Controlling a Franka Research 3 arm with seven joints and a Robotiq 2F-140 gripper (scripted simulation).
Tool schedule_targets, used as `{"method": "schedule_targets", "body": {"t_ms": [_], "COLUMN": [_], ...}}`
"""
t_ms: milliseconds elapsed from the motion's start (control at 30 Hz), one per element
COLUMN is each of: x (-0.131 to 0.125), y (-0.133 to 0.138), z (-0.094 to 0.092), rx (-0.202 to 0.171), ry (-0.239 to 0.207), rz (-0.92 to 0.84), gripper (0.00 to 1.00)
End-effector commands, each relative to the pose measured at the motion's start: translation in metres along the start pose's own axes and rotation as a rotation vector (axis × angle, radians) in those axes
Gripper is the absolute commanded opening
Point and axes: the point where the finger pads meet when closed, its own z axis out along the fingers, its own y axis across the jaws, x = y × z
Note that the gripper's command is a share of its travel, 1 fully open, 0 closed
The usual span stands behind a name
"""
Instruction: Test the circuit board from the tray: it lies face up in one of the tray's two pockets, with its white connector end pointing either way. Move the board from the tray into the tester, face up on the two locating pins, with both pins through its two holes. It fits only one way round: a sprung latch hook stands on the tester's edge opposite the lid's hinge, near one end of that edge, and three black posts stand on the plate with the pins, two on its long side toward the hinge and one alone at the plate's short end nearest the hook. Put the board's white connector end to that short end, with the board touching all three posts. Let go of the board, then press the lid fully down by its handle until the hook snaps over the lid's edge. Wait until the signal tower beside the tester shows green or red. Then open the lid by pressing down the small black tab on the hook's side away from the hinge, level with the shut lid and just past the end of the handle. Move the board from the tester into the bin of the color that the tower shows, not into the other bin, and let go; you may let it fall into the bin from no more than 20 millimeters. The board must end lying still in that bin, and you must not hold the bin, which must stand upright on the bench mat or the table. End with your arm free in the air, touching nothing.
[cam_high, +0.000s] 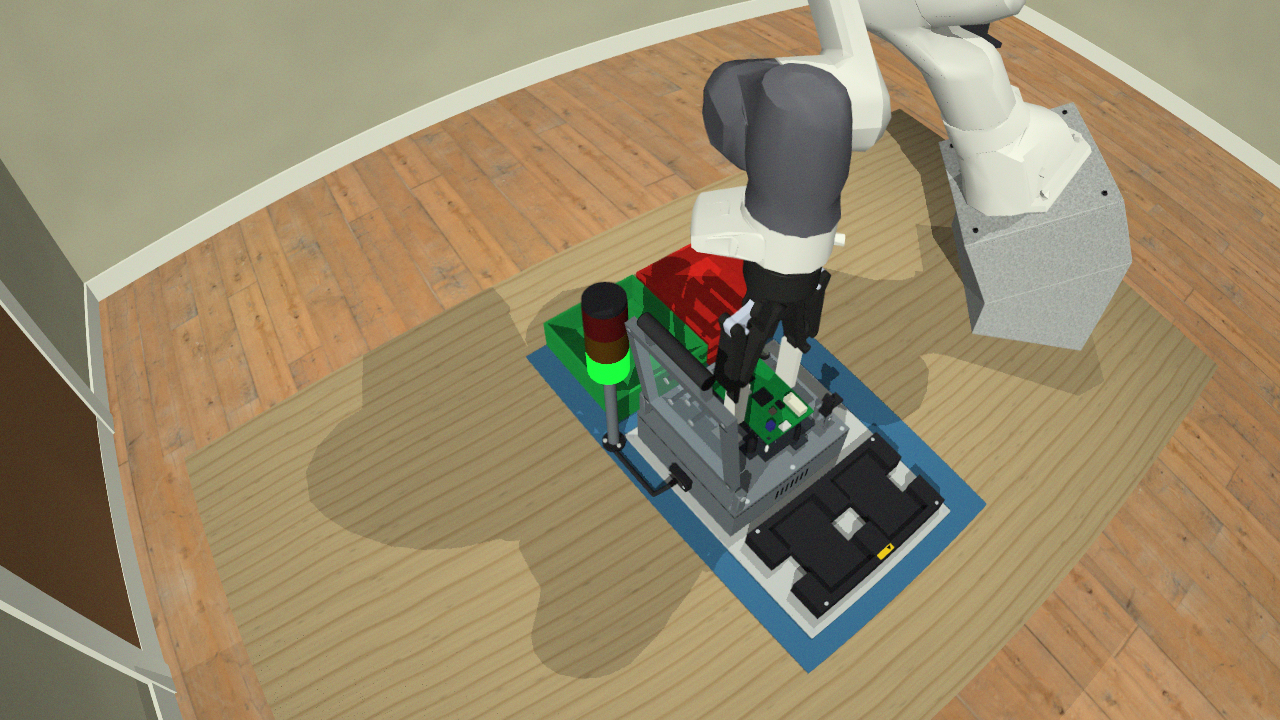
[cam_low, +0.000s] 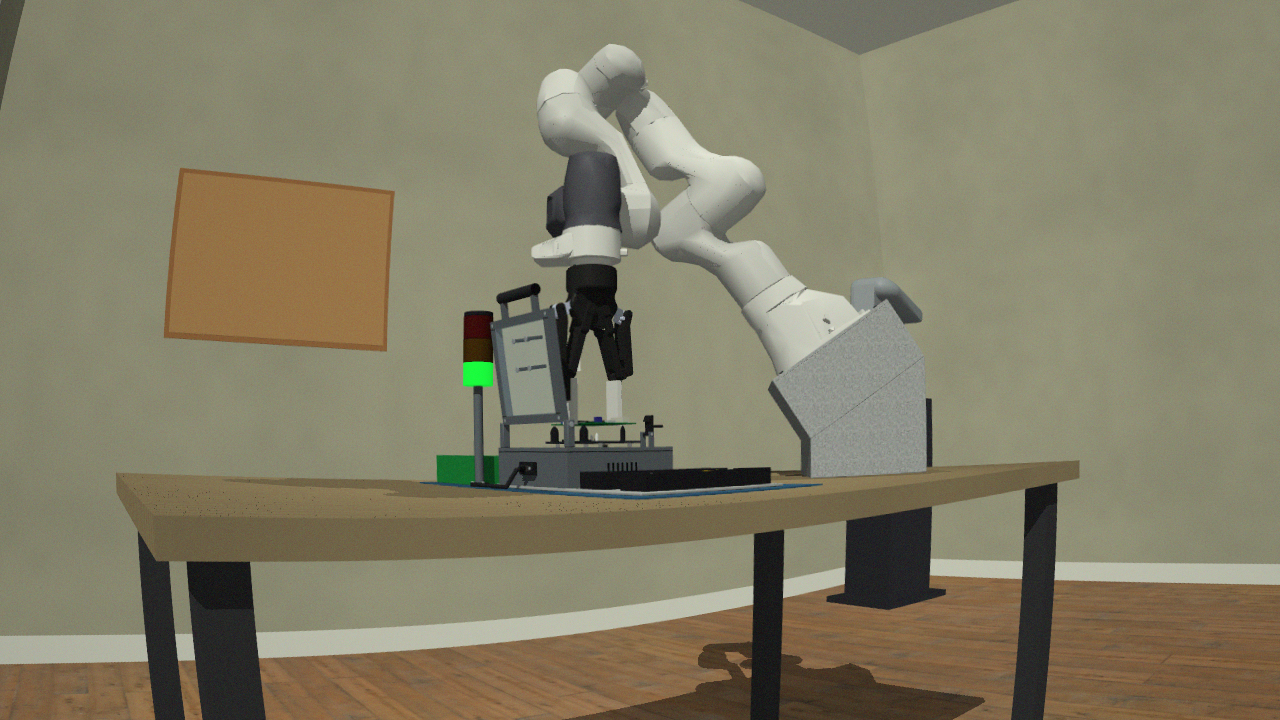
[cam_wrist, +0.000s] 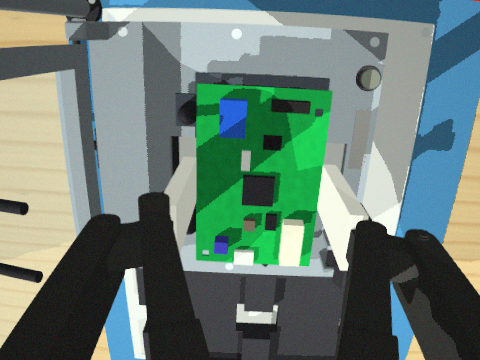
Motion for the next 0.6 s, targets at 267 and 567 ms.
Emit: {"method": "schedule_targets", "body": {"t_ms": [267,567], "x": [0.0,0.0], "y": [0.0,0.0], "z": [-0.021,-0.057], "rx": [-0.001,-0.001], "ry": [0.003,0.003], "rz": [-0.01,-0.01], "gripper": [0.46,0.46]}}
